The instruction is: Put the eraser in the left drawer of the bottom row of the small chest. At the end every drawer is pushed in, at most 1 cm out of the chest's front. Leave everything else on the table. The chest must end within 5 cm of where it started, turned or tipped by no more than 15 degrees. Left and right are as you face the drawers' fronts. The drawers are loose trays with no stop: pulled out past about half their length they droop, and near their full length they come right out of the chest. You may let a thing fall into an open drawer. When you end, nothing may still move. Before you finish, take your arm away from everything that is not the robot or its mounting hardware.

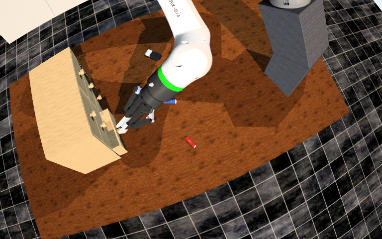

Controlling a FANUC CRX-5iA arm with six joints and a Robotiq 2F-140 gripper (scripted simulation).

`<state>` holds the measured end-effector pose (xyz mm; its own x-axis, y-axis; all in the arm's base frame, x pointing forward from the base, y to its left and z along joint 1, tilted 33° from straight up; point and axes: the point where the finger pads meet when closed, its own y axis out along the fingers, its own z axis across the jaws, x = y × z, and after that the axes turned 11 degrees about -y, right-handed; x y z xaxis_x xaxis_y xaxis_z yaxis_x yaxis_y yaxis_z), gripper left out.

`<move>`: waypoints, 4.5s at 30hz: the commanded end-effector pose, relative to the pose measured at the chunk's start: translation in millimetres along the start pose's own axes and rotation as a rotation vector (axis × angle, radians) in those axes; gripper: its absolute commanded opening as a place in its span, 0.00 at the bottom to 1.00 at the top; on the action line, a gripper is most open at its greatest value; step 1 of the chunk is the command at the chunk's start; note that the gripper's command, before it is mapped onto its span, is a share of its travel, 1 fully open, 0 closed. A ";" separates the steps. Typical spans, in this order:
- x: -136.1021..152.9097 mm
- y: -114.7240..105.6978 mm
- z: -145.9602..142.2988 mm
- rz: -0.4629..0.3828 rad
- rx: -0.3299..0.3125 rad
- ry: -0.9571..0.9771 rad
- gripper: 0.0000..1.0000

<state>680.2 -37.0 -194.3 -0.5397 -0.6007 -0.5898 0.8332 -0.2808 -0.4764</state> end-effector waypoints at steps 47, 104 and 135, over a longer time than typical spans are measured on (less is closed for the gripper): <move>22.7 -23.3 -4.5 0.000 0.000 0.000 0.08; 37.1 -140.3 -7.3 0.000 0.000 0.000 0.20; 34.1 -178.3 -6.6 -0.136 -0.026 0.000 0.20</move>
<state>519.8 -5.0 -138.1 -0.6052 -0.5761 -0.5494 0.7847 -0.3152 -0.5338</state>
